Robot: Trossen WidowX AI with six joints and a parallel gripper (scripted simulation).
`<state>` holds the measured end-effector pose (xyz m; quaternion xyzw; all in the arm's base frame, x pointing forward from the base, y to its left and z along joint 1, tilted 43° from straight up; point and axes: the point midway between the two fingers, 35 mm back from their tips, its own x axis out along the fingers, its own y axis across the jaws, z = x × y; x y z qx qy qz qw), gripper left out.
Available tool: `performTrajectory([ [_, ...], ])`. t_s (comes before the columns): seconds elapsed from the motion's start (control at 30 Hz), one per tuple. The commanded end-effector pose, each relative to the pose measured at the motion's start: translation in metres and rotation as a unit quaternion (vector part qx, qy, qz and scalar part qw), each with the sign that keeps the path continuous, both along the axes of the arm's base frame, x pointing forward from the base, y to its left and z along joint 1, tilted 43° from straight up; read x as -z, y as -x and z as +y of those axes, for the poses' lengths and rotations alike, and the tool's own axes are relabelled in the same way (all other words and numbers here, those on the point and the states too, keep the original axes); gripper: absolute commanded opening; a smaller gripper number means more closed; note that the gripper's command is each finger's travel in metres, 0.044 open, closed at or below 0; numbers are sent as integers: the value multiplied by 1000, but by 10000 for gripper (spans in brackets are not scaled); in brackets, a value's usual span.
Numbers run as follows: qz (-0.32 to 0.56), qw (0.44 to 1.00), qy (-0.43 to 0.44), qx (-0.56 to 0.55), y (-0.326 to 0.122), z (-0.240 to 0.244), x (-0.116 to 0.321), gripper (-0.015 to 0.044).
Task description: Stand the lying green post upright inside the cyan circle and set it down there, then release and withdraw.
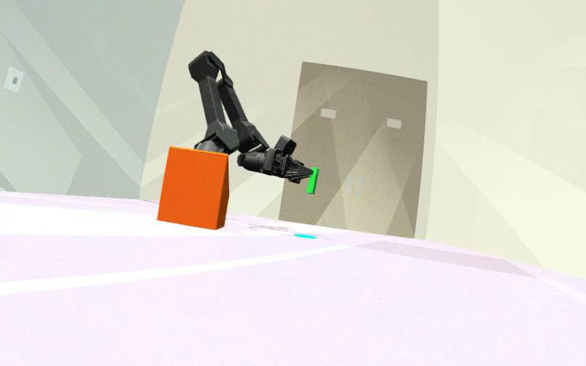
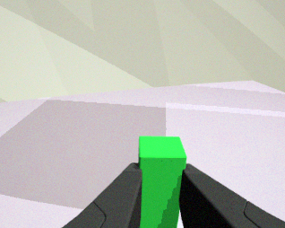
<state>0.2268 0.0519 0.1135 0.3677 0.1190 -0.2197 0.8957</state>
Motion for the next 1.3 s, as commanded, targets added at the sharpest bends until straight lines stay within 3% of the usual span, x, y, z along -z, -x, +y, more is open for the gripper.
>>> performTrajectory([
  [0.0,-5,1000,-3,4,0,-1,-1,23],
  [1.27,1,1000,-6,6,-5,43,42,23],
])
